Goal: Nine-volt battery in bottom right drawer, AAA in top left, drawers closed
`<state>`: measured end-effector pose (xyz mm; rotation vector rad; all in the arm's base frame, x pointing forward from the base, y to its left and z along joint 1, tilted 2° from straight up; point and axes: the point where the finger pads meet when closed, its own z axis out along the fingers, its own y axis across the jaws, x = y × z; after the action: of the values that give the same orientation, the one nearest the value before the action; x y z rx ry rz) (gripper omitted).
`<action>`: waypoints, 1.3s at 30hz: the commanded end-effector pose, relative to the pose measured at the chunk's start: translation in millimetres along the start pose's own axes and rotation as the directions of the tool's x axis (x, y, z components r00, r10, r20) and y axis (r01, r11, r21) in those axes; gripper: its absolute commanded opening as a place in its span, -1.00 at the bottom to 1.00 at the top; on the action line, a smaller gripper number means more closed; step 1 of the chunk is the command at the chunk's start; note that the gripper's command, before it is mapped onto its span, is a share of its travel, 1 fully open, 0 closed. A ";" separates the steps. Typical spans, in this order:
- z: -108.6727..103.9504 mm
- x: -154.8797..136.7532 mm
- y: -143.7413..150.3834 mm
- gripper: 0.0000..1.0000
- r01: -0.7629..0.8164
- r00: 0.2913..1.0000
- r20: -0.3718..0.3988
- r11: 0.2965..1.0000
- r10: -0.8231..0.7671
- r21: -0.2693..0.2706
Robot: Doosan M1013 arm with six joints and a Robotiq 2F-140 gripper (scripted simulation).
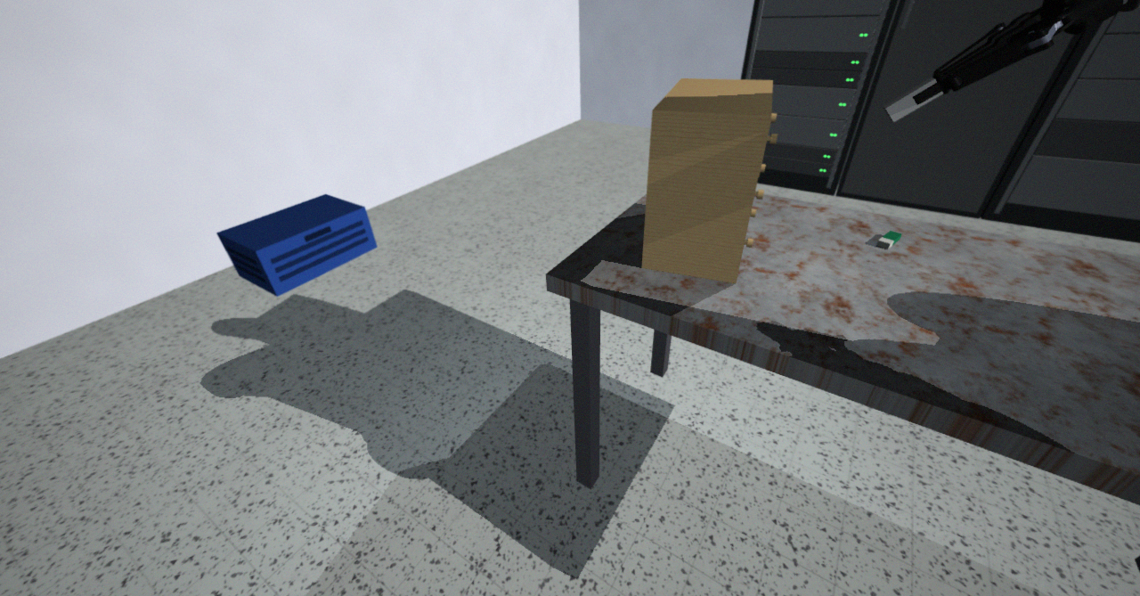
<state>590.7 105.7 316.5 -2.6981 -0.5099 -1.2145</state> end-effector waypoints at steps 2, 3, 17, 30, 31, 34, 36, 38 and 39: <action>-20.3 5.0 -4.9 -1.00 -0.014 0.956 0.291 0.999 0.028 -0.051; -23.9 5.2 -5.1 -1.00 -0.014 0.948 0.316 0.999 0.029 -0.049; -61.0 7.2 -6.9 -1.00 -0.014 0.793 0.607 0.998 0.044 -0.053; -79.5 8.3 -7.9 -1.00 -0.014 0.687 0.725 0.998 0.049 -0.053; -80.4 8.3 -8.0 -1.00 -0.014 0.681 0.730 0.998 0.049 -0.053; -82.4 8.4 -8.1 -1.00 -0.014 0.669 0.742 0.998 0.049 -0.053; -83.2 8.5 -8.1 -1.00 -0.014 0.664 0.746 0.998 0.049 -0.053; -83.7 8.5 -8.1 -1.00 -0.014 0.661 0.749 0.998 0.049 -0.053; -83.8 8.5 -8.1 -1.00 -0.014 0.660 0.750 0.998 0.050 -0.053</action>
<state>534.7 93.6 378.1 -3.1378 -0.5043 -0.0082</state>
